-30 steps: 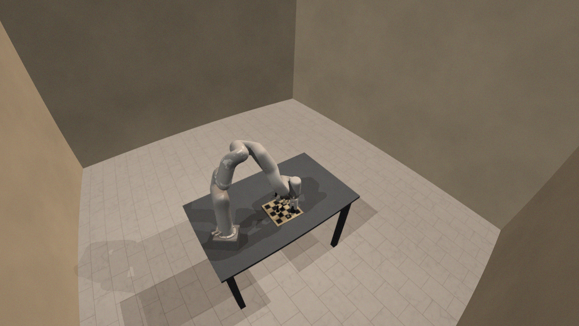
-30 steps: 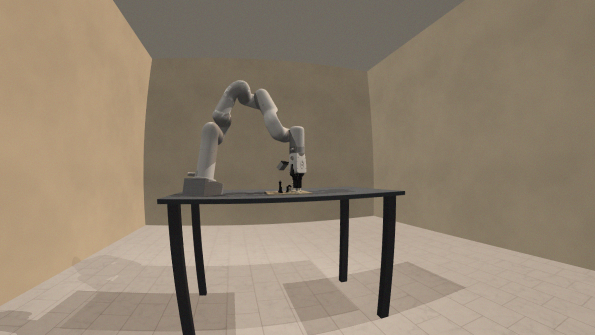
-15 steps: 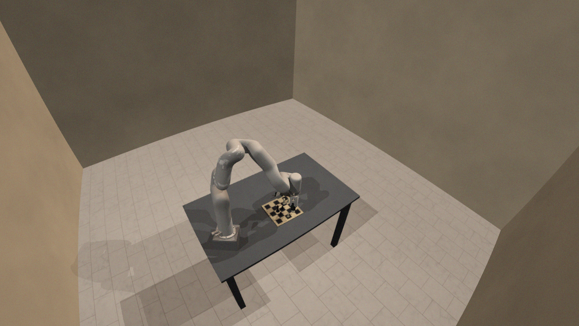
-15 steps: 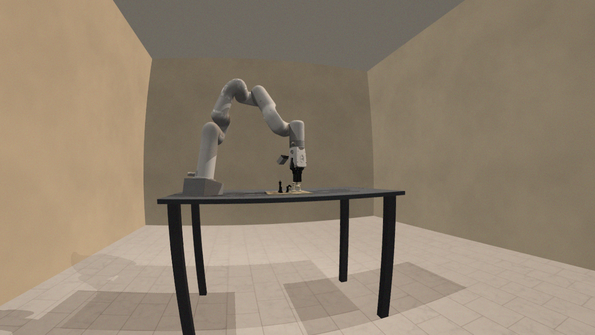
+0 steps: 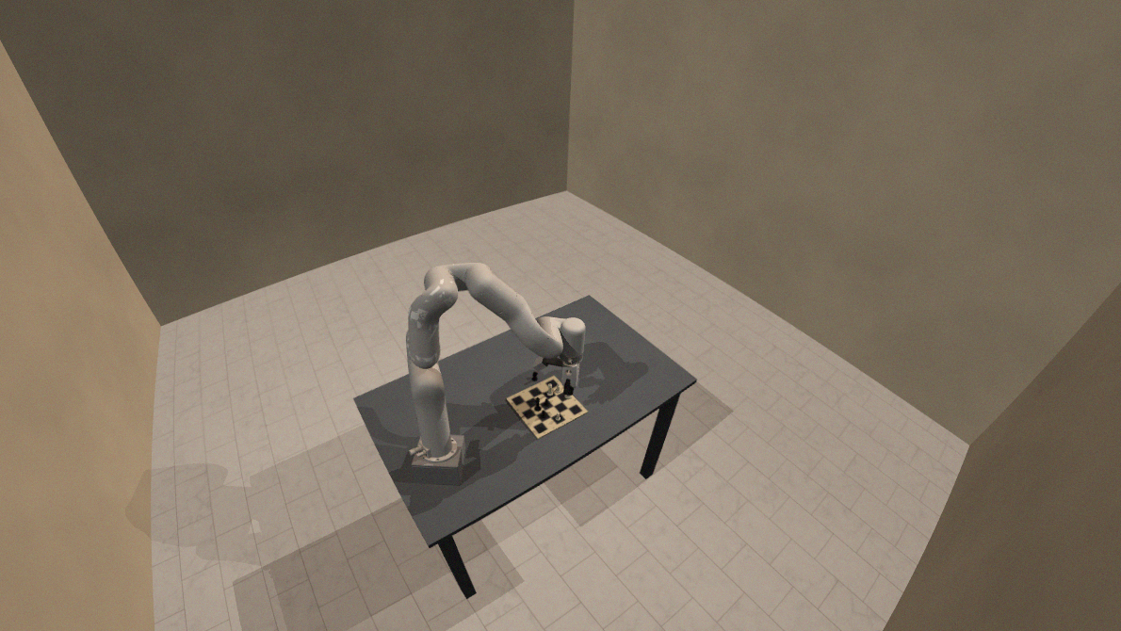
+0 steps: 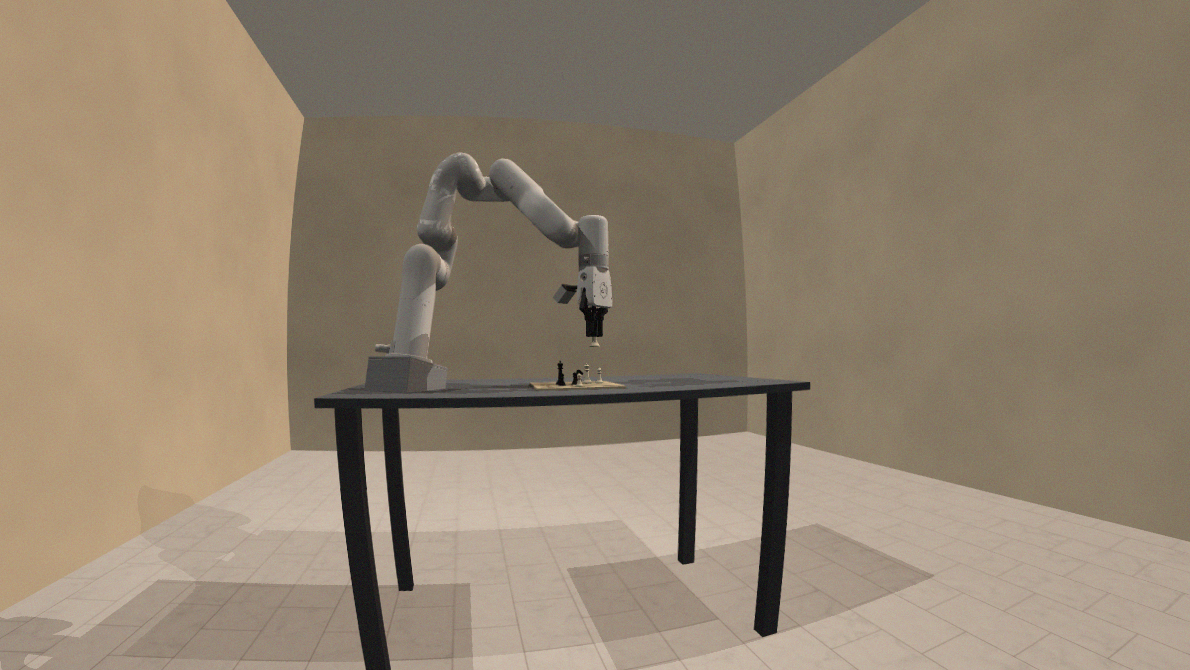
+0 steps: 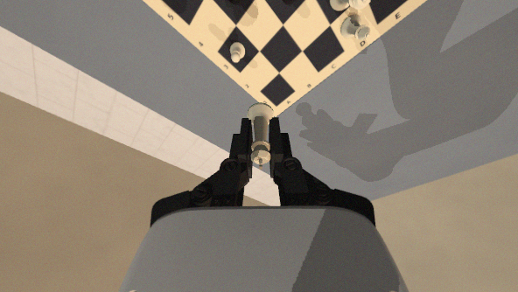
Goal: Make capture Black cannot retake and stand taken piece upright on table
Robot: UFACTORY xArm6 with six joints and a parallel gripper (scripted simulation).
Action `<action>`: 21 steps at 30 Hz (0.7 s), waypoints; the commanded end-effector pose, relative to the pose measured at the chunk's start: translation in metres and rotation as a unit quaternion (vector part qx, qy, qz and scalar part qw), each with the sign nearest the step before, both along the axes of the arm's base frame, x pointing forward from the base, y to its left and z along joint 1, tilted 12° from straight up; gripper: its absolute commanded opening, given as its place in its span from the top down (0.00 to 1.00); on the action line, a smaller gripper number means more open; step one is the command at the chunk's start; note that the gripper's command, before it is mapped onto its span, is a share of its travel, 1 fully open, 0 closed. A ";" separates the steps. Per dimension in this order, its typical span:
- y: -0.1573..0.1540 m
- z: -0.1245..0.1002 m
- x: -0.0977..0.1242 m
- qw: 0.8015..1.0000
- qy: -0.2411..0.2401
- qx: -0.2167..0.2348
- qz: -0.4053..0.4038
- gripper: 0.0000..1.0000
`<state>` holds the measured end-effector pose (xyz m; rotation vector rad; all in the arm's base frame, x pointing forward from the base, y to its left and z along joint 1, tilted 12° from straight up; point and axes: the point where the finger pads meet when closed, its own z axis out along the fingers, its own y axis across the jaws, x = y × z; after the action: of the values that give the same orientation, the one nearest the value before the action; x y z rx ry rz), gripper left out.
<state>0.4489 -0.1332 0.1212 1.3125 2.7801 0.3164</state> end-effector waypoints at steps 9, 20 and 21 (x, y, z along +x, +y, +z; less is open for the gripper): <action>-0.004 0.007 0.023 1.000 -0.001 0.001 -0.007 1.00; -0.006 0.009 0.037 1.000 0.000 0.001 -0.011 1.00; -0.006 0.009 0.037 1.000 0.000 0.001 -0.011 1.00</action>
<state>0.4835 -0.1384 0.1279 1.3446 2.7673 0.3182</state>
